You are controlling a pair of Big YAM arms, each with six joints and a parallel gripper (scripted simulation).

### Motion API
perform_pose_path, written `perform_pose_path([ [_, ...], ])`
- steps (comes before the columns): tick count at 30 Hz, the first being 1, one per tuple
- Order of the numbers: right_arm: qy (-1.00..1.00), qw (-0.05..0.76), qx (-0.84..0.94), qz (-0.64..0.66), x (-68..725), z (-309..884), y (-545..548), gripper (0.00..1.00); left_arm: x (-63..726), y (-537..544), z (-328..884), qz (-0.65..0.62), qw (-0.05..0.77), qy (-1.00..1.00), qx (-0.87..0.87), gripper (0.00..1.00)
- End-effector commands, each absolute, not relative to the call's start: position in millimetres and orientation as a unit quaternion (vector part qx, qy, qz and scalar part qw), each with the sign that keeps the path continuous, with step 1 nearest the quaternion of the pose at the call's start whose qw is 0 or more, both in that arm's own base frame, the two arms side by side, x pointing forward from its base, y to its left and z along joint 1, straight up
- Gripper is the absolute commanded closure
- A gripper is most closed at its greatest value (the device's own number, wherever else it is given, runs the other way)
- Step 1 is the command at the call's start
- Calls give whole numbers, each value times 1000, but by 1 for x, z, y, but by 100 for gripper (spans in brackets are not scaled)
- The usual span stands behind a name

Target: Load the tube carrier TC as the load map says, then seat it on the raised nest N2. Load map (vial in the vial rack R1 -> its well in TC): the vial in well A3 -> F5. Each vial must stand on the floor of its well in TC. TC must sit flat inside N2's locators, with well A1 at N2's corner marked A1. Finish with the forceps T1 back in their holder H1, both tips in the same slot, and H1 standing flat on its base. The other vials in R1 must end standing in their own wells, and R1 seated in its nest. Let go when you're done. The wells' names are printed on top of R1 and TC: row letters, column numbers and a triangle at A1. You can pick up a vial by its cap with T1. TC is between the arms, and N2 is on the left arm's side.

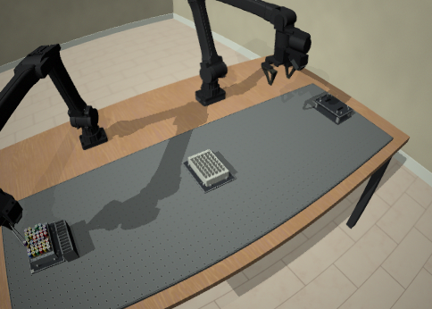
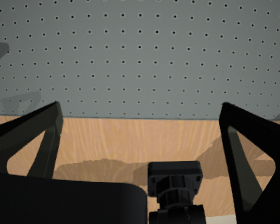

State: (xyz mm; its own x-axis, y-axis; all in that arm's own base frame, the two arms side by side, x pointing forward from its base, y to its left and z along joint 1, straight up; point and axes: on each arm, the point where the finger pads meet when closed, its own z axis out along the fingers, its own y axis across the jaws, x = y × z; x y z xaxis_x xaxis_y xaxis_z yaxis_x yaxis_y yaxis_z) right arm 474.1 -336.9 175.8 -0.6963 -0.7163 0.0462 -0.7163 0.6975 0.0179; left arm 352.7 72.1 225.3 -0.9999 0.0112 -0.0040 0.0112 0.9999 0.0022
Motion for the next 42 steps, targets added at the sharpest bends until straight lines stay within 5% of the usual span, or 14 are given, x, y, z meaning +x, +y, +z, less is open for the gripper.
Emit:
perform_pose_path([
  [1,-921,2,389,36,491,223,-339,91,361,72,240,4,18,1000,13,0],
  [42,-921,12,390,22,495,224,-343,91,361,72,240,4,18,1000,13,0],
])
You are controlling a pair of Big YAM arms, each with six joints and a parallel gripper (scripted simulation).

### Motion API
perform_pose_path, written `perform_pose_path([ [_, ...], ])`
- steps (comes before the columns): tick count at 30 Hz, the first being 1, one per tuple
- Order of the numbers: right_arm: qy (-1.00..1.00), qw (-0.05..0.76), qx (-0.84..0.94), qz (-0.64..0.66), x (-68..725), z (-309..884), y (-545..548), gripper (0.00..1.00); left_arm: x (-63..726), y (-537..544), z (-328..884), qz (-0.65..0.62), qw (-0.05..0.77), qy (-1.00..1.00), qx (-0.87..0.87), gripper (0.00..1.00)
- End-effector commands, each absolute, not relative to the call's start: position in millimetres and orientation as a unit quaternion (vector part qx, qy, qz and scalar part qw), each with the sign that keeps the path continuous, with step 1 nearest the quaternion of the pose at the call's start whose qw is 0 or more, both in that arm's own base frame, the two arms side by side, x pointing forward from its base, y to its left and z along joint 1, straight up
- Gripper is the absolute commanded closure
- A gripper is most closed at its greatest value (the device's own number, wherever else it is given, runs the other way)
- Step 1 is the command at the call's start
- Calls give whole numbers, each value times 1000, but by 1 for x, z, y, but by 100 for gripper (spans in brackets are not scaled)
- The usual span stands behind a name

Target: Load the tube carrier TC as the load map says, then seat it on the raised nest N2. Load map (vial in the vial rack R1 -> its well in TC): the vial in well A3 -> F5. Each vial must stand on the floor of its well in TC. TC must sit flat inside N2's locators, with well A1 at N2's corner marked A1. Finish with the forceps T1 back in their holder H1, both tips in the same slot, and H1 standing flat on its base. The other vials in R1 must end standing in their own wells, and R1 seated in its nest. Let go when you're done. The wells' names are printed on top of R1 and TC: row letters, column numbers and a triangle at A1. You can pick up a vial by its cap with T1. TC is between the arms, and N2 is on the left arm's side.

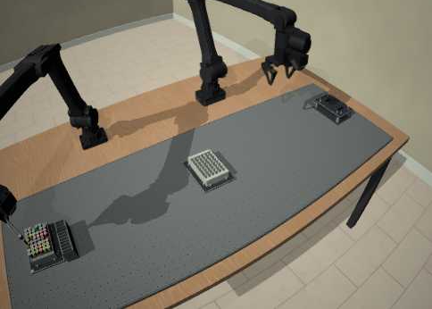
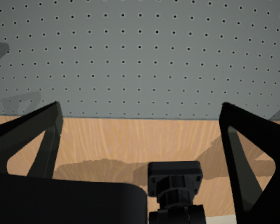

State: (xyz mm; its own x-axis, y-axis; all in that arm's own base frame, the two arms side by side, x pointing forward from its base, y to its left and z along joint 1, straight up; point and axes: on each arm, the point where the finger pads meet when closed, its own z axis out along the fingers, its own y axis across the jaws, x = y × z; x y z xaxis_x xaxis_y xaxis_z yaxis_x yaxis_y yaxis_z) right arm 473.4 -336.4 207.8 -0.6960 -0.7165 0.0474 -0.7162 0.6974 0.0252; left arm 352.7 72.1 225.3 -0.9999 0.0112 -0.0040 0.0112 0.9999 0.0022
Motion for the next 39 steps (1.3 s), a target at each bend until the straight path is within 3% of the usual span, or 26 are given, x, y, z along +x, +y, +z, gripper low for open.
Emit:
perform_pose_path([
  [1,-921,13,390,21,494,224,-343,91,361,72,240,4,18,1000,13,0],
  [39,-922,16,387,21,474,221,-318,91,361,72,240,4,18,1000,13,0],
])
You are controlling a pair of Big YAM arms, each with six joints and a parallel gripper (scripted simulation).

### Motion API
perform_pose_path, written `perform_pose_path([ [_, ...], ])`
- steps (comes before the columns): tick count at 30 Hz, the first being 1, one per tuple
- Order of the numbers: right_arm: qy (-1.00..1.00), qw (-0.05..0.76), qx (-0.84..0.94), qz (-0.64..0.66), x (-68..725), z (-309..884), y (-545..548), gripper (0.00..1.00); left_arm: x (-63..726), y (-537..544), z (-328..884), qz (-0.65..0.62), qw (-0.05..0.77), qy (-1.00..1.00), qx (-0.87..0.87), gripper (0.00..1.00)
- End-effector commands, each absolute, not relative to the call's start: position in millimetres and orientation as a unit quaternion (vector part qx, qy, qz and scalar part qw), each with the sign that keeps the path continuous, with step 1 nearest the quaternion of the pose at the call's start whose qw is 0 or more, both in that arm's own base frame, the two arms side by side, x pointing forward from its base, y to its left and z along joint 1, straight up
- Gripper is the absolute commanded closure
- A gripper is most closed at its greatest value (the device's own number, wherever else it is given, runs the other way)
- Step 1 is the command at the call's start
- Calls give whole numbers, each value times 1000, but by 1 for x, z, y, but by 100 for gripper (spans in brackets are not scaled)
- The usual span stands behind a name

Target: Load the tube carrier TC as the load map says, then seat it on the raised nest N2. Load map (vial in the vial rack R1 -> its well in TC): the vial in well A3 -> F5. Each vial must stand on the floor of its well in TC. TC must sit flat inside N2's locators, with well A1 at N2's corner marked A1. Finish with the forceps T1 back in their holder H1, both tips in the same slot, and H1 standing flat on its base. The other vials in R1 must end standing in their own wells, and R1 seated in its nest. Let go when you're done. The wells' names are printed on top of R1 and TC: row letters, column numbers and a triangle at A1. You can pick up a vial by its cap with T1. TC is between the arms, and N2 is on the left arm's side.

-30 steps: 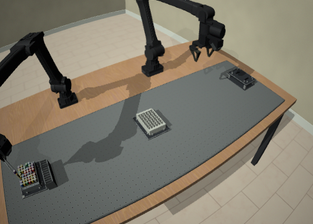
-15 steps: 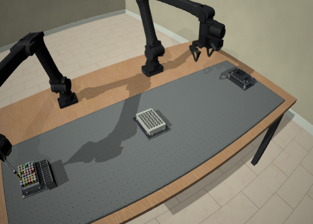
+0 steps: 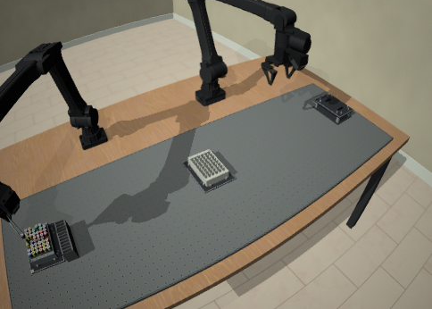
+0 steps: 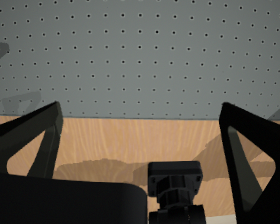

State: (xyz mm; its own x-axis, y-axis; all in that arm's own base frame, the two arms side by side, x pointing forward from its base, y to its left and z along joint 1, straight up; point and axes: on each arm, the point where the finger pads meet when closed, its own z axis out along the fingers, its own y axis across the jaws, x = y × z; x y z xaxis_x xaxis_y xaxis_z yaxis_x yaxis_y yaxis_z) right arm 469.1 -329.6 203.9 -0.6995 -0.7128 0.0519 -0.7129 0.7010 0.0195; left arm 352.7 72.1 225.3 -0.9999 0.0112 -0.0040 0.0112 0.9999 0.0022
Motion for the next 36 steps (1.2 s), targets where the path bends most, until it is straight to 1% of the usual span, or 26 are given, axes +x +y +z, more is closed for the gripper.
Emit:
perform_pose_path([
  [1,-922,15,387,21,474,221,-317,91,361,72,240,4,18,1000,13,0],
  [36,-922,9,387,22,470,219,-265,91,361,72,240,4,18,1000,13,0],
])
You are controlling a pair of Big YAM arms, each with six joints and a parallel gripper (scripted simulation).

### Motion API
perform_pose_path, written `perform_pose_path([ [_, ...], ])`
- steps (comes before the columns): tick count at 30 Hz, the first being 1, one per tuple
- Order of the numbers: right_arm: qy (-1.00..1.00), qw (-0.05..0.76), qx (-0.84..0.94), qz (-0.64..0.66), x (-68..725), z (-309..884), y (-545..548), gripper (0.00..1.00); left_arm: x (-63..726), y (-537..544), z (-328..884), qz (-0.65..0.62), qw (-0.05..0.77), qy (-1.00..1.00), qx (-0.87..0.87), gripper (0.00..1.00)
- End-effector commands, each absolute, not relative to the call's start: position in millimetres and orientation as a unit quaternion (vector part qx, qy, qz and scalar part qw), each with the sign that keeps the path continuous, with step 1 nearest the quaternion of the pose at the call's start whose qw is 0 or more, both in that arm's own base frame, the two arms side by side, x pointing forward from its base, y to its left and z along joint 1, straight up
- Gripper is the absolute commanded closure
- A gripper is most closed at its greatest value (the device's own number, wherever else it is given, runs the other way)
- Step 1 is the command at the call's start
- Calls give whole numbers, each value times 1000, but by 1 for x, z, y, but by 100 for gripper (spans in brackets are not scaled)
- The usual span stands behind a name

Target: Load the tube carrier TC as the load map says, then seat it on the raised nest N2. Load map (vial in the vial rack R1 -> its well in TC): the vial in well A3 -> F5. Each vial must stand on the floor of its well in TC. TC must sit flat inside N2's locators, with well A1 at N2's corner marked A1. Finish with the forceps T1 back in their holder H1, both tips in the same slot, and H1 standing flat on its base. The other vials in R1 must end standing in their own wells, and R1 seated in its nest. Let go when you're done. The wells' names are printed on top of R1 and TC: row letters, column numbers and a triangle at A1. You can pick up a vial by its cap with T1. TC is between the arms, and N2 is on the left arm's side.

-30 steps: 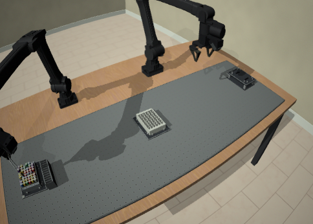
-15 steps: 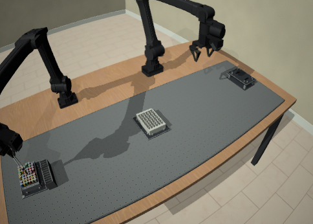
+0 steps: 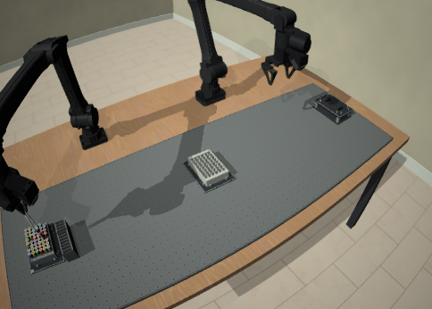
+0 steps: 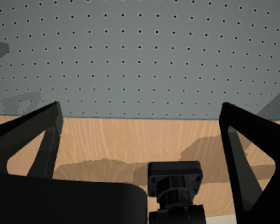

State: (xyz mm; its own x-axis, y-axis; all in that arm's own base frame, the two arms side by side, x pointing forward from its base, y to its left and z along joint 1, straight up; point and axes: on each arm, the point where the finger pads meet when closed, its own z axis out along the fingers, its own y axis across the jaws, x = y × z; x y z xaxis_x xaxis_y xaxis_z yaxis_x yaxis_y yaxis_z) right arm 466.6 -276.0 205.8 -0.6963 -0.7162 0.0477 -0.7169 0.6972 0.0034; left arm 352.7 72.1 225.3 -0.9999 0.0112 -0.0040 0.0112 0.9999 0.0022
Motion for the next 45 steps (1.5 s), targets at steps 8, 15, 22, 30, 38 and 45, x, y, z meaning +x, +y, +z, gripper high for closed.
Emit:
perform_pose_path([
  [8,-922,9,387,22,469,219,-255,91,361,72,240,4,18,1000,13,0],
  [15,-922,9,387,21,468,218,-244,91,361,72,240,4,18,1000,13,0],
  [22,-922,8,387,21,467,218,-236,91,361,72,240,4,18,1000,13,0],
  [30,-922,8,387,21,466,218,-222,91,361,72,240,4,18,1000,13,0],
  [38,-922,8,387,20,465,217,-213,91,361,72,240,4,18,1000,13,0],
  [45,-922,8,387,20,464,217,-201,91,361,72,240,4,18,1000,13,0],
])
